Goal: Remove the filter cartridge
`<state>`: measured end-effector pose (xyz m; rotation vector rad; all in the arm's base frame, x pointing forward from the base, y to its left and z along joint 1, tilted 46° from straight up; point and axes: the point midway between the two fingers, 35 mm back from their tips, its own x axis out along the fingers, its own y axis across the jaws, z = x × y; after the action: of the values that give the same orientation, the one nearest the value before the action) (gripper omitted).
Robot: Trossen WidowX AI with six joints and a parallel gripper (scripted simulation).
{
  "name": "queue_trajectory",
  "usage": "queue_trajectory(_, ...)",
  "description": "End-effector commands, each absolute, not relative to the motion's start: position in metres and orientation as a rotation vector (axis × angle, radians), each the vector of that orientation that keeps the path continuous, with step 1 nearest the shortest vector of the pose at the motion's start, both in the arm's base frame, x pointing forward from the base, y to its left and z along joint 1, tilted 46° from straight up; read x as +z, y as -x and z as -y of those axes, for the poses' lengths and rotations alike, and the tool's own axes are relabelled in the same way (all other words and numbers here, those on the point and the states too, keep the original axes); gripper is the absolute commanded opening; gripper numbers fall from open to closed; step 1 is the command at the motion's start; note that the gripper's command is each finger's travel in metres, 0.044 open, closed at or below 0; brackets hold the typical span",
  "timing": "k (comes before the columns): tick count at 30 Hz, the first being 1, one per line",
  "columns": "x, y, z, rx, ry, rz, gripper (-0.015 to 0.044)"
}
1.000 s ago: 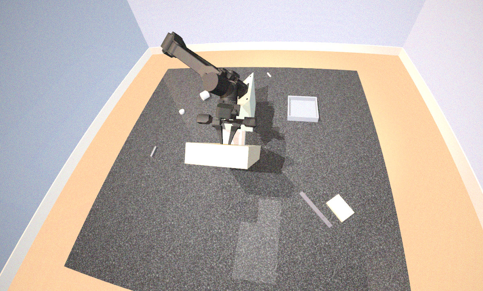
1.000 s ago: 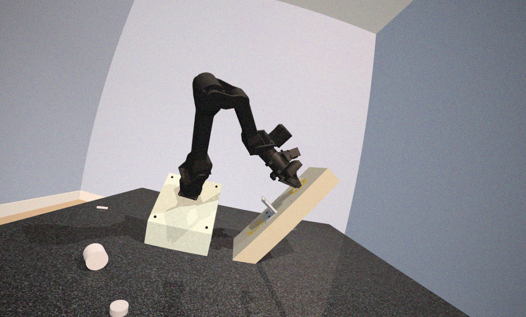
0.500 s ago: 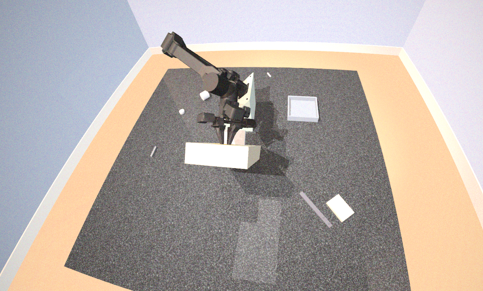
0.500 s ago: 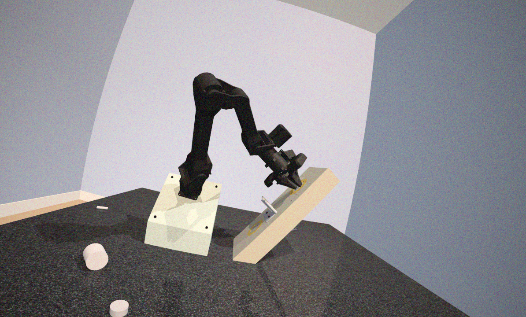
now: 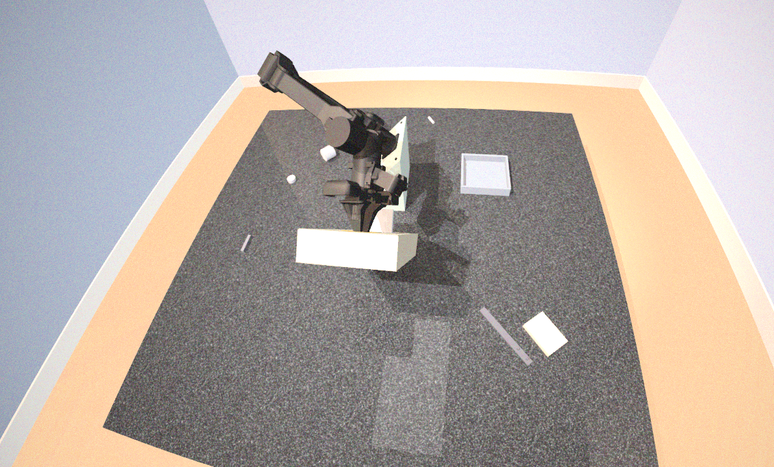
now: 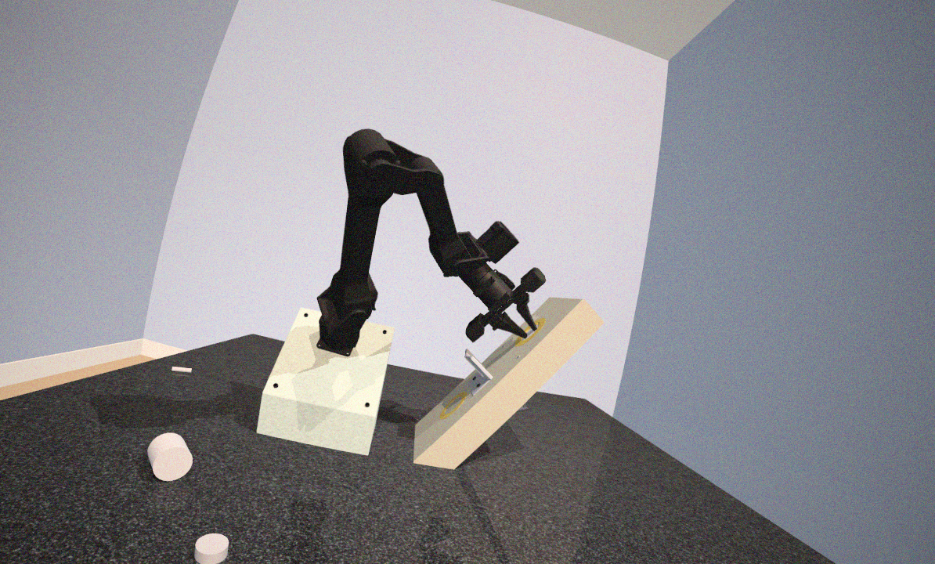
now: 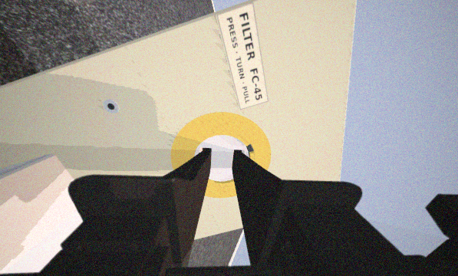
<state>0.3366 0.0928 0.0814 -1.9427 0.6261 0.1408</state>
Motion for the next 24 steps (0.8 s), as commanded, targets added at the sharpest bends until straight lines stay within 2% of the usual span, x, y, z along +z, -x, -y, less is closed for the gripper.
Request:
queue_trajectory(1, 0.081, -0.34, -0.09, 0.187, 2.053, -0.633, 0.0)
queue_trajectory(16, 0.081, -0.34, -0.09, 0.385, 2.553, -0.63, 0.0)
queue_trajectory(24, 0.085, -0.327, -0.099, 0.377, 2.495, -0.637, 0.0)
